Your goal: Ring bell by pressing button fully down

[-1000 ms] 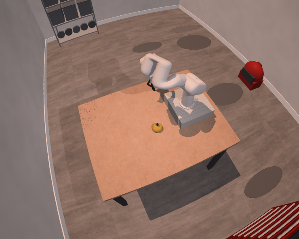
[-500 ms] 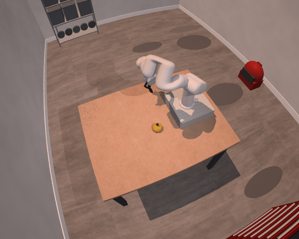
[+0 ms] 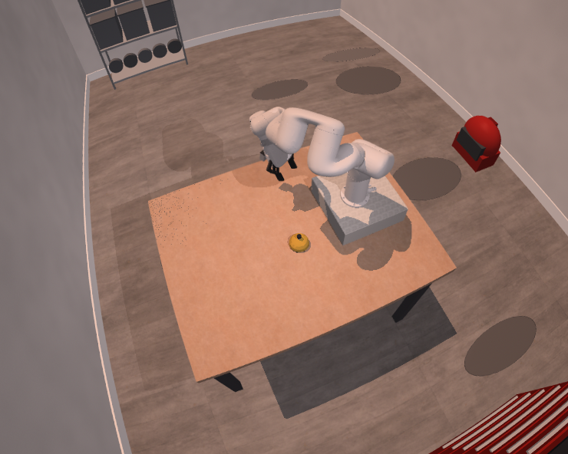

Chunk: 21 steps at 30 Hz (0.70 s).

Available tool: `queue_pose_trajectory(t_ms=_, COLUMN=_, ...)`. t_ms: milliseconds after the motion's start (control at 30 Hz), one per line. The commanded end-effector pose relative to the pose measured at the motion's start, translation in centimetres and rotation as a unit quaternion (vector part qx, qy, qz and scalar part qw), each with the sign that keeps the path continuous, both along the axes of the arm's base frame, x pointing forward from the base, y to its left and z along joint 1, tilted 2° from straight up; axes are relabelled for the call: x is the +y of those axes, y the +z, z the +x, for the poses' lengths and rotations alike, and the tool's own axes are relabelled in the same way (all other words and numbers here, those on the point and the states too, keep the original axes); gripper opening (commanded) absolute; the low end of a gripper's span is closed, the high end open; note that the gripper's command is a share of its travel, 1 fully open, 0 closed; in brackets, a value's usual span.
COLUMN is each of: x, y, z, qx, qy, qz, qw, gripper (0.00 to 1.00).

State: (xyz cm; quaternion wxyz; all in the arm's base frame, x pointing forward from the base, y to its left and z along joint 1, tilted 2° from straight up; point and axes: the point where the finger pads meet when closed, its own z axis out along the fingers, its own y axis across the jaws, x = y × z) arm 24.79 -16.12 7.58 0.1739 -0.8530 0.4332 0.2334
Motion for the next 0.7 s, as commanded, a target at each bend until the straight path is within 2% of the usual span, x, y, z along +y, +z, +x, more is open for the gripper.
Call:
queue_pose_trajectory(t_ms=0, x=-0.1, y=0.1, z=0.1, qx=-0.001, qy=0.001, qz=-0.001, qw=1.0, gripper=1.0)
queue_pose_trajectory(t_ms=33, x=1.2, y=1.4, z=2.4, qx=-0.026, qy=0.056, qz=-0.013, qw=0.998, gripper=1.0)
queue_pose_trajectory(t_ms=67, x=1.7, y=1.8, z=3.1, qx=-0.033, qy=0.073, qz=-0.017, qw=0.997, gripper=1.0)
queue_pose_trajectory(t_ms=200, x=2.6, y=2.9, z=4.6, qx=-0.05, qy=0.11, qz=-0.027, qw=0.992, gripper=1.0)
queue_pose_trajectory(t_ms=467, x=2.6, y=2.9, z=4.6, qx=-0.05, qy=0.11, qz=-0.027, qw=0.992, gripper=1.0)
queue_pose_trajectory(t_ms=500, x=4.2, y=4.5, z=6.6, qx=-0.076, qy=0.162, qz=-0.043, qw=0.983, gripper=1.0)
queue_pose_trajectory(t_ms=667, x=5.8, y=6.3, z=8.5, qx=-0.101, qy=0.211, qz=-0.061, qw=0.97, gripper=1.0)
